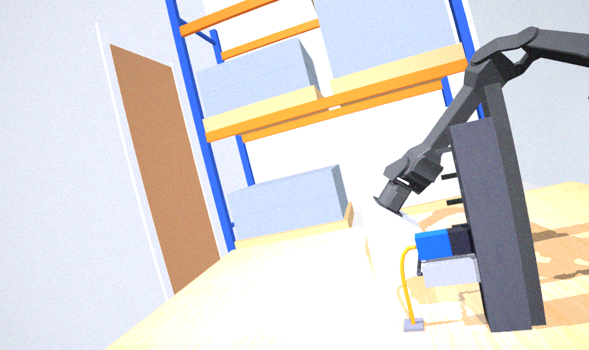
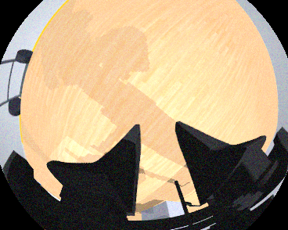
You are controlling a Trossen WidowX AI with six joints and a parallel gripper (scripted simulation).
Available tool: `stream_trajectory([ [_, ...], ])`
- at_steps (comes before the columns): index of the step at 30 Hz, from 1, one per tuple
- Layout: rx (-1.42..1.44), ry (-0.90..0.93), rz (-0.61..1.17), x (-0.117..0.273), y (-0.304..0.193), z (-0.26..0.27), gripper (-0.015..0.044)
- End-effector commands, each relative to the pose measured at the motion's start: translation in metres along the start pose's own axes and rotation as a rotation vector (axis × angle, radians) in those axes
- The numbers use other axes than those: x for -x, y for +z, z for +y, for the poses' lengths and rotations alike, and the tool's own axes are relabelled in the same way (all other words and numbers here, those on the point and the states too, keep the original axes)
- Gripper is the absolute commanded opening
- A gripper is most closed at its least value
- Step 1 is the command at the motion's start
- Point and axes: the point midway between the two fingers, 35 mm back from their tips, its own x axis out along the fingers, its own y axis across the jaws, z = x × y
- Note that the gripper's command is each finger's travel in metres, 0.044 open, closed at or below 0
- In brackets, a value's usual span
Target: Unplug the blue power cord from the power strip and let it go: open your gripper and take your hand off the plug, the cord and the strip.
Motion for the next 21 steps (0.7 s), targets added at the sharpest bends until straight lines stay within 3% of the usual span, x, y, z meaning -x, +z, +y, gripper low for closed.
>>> stream_trajectory([
  [1, -0.121, -0.111, -0.069, 0.026, 0.002, -0.049, 0.0160],
  [9, -0.031, -0.145, -0.181, 0.056, 0.026, -0.060, 0.0160],
  [14, -0.020, -0.150, -0.147, 0.048, 0.015, -0.080, 0.0160],
  [21, -0.280, -0.261, -0.199, 0.079, -0.010, -0.161, 0.0160],
])
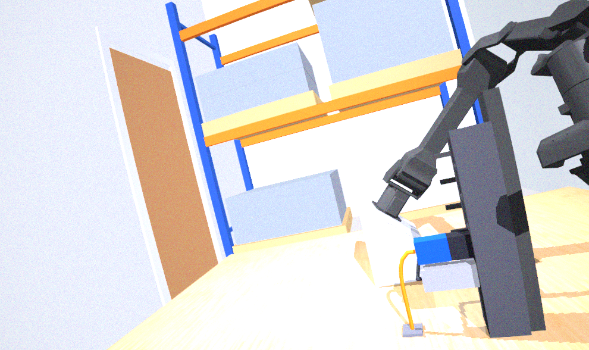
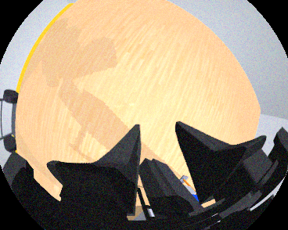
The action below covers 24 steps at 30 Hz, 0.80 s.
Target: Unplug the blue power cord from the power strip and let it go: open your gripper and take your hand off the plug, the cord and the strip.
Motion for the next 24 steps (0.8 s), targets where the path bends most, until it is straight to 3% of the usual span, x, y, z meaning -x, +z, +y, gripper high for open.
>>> stream_trajectory([
  [1, -0.160, -0.083, -0.017, 0.011, -0.011, -0.056, 0.0160],
  [4, -0.304, -0.141, -0.034, 0.022, -0.023, -0.097, 0.0160],
  [12, -0.762, -0.210, 0.032, 0.025, -0.077, -0.145, 0.0160],
  [21, -1.576, -0.220, 0.203, 0.032, -0.179, -0.165, 0.0160],
  [24, -2.006, -0.229, 0.312, 0.033, -0.220, -0.155, 0.0160],
])
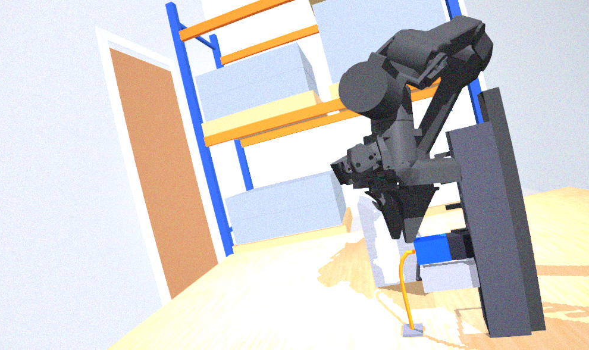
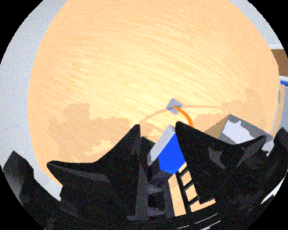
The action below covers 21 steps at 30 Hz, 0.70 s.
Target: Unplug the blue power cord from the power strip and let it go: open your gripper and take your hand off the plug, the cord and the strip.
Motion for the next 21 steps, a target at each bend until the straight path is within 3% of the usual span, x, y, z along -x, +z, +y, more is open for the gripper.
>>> stream_trajectory([
  [1, -0.469, -0.078, 0.134, -0.0116, -0.0089, -0.0459, 0.0160],
  [3, -0.572, -0.098, 0.160, -0.0132, -0.0118, -0.0545, 0.0160],
  [21, -0.572, -0.098, 0.160, -0.0123, -0.0179, -0.0487, 0.0160],
])
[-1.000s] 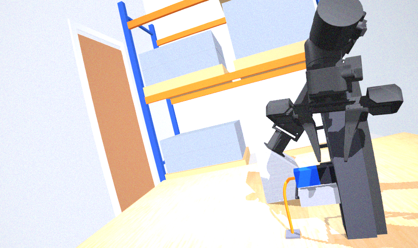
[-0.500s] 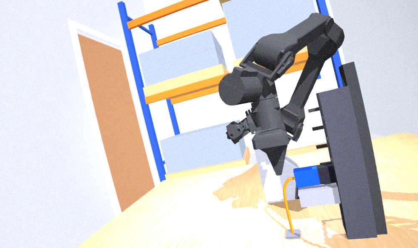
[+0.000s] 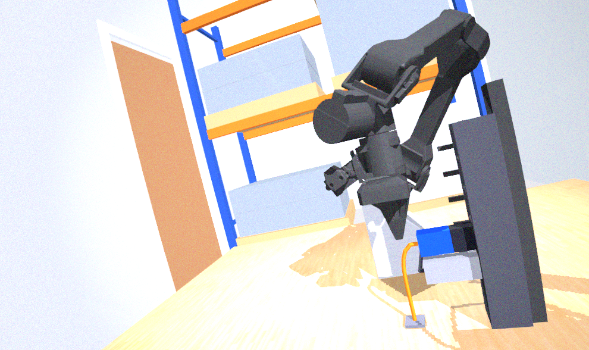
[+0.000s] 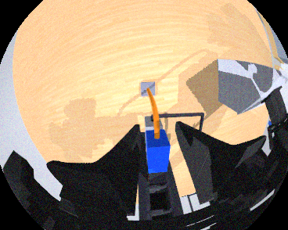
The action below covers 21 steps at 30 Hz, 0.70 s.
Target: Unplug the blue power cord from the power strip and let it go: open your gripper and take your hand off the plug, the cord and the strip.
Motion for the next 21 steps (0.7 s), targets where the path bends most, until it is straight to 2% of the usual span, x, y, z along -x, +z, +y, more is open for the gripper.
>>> stream_trajectory([
  [1, -0.004, 0.002, 0.005, 0.001, -0.006, 0.000, 0.0160],
  [21, -0.004, 0.002, 0.007, 0.001, -0.037, -0.002, 0.0160],
])
